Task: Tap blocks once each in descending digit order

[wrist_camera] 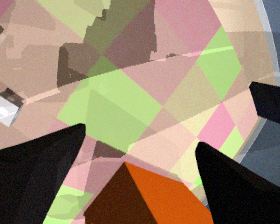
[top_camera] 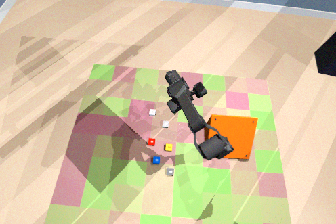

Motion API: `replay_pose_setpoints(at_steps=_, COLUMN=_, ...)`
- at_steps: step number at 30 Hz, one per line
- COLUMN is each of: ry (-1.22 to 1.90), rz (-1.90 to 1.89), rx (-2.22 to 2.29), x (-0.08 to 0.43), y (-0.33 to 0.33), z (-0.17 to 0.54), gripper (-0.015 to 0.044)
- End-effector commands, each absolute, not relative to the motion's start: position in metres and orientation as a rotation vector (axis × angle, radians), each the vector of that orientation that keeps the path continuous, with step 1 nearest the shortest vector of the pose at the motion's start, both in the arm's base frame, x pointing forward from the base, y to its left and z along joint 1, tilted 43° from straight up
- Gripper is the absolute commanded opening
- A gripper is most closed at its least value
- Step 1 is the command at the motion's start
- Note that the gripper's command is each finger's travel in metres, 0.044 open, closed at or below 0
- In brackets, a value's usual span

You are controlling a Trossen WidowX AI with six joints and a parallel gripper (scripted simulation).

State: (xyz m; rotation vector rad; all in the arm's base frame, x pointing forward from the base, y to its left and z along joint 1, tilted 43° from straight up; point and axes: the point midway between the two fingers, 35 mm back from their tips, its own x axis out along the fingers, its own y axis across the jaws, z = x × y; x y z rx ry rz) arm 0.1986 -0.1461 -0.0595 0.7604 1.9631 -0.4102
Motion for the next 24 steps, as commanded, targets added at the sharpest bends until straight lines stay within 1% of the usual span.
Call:
replay_pose_setpoints(at_steps=1, ry=1.925, rz=-0.136, rx=0.703, x=0.219, y=-0.132, z=-0.051, gripper=0.04)
replay_pose_setpoints(at_steps=7, ry=1.794, rz=0.311, rx=0.588, x=0.25, y=-0.102, z=-0.034, gripper=0.04)
replay_pose_setpoints(at_steps=13, ry=1.584, rz=0.691, rx=0.46, x=0.278, y=-0.073, z=-0.012, gripper=0.04)
replay_pose_setpoints(at_steps=24, ry=1.555, rz=0.73, rx=0.444, x=0.282, y=-0.07, z=-0.01, gripper=0.04)
